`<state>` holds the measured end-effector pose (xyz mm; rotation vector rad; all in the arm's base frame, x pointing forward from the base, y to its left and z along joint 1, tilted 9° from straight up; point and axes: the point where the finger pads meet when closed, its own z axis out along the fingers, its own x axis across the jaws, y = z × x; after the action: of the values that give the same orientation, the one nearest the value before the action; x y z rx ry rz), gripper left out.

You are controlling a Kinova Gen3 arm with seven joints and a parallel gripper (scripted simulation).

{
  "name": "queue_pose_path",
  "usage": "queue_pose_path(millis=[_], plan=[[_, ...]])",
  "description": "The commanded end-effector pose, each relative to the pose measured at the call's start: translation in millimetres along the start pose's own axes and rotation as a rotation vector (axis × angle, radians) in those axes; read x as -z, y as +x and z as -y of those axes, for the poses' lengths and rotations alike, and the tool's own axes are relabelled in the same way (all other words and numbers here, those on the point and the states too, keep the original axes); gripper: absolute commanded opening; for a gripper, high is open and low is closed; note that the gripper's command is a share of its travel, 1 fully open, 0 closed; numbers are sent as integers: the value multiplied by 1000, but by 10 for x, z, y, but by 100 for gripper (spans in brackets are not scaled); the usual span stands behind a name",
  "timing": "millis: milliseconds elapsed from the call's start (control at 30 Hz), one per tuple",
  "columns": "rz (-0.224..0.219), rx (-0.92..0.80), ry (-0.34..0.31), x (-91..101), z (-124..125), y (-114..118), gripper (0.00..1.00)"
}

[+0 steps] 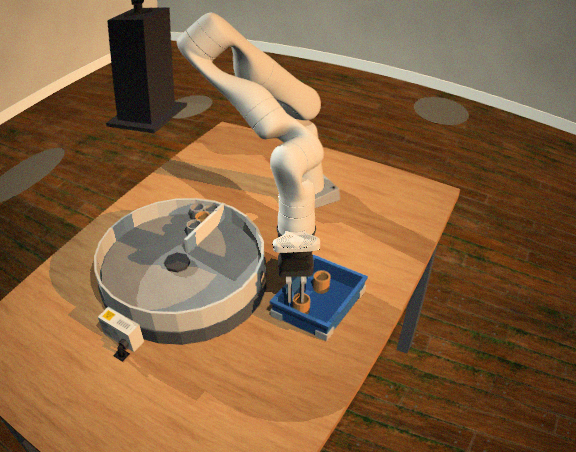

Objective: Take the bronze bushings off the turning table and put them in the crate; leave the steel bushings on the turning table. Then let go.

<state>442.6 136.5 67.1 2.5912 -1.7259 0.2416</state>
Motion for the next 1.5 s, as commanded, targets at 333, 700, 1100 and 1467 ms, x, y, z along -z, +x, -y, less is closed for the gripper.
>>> queue_pose_path(millis=[333, 700, 1100, 1467], plan=[[-1, -1, 4, 51, 13, 3, 47], [-1, 0, 4, 107, 12, 0, 47], [-1, -1, 4, 453, 10, -1, 47], [-1, -1, 4, 684, 9, -2, 47]])
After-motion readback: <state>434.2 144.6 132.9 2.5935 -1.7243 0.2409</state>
